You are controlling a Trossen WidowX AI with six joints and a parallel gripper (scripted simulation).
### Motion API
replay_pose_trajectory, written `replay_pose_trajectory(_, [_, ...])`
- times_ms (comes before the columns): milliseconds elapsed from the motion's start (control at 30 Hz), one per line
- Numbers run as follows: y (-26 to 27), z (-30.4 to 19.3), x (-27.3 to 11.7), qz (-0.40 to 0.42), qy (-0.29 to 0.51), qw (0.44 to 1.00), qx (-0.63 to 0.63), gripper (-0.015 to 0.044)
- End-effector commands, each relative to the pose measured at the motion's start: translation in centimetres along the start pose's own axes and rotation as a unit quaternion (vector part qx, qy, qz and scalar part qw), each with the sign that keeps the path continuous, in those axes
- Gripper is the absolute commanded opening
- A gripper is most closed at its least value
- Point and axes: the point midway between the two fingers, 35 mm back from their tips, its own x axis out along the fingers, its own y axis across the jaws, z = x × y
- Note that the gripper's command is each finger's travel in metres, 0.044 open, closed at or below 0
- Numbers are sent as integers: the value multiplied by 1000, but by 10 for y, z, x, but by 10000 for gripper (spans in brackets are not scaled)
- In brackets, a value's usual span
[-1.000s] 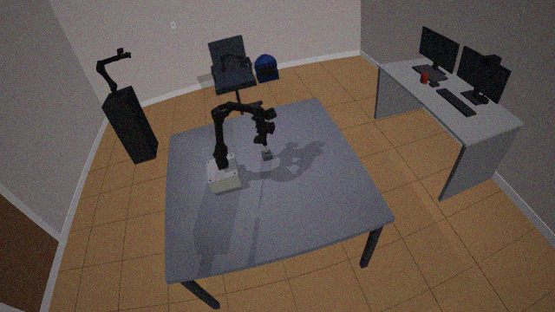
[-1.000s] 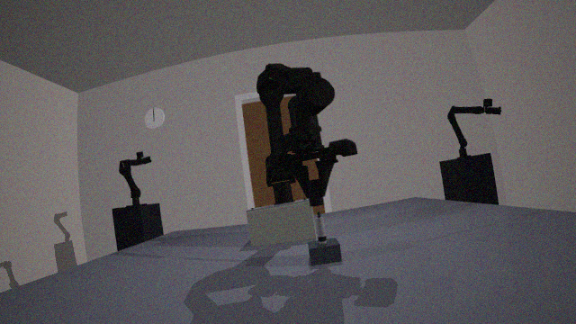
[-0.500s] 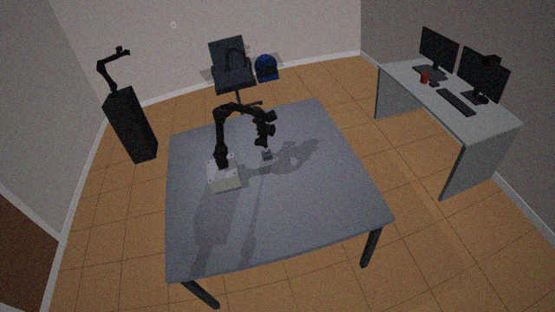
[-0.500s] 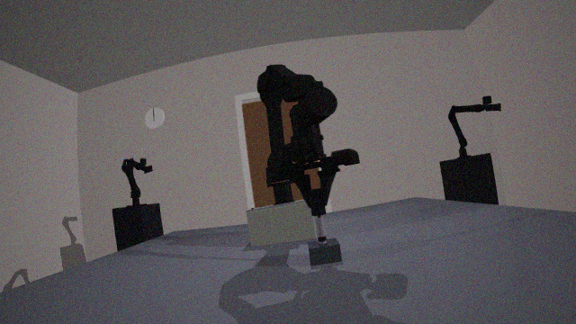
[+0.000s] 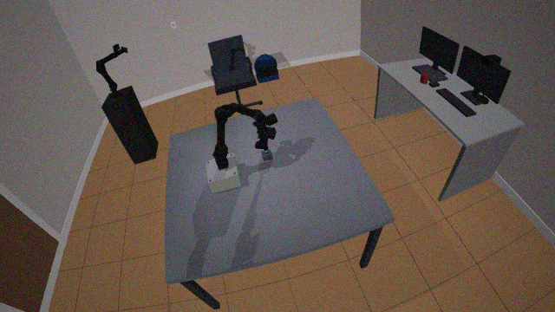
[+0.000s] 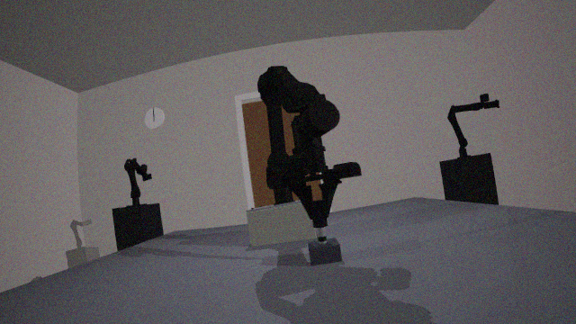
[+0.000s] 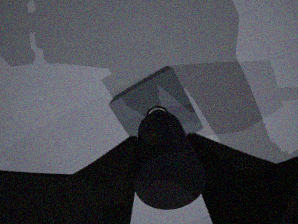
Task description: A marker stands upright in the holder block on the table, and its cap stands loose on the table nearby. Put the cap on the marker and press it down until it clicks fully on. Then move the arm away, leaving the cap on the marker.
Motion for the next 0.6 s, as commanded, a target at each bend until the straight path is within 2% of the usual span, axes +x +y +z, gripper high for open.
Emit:
replay_pose_trajectory(0, [-1, -1, 8, 0, 3, 1000, 2, 0])
replay_pose_trajectory(500, [-1, -2, 14, -1, 3, 1000, 2, 0])
replay_pose_trajectory(567, [-1, -2, 13, -2, 2, 1000, 0, 53])
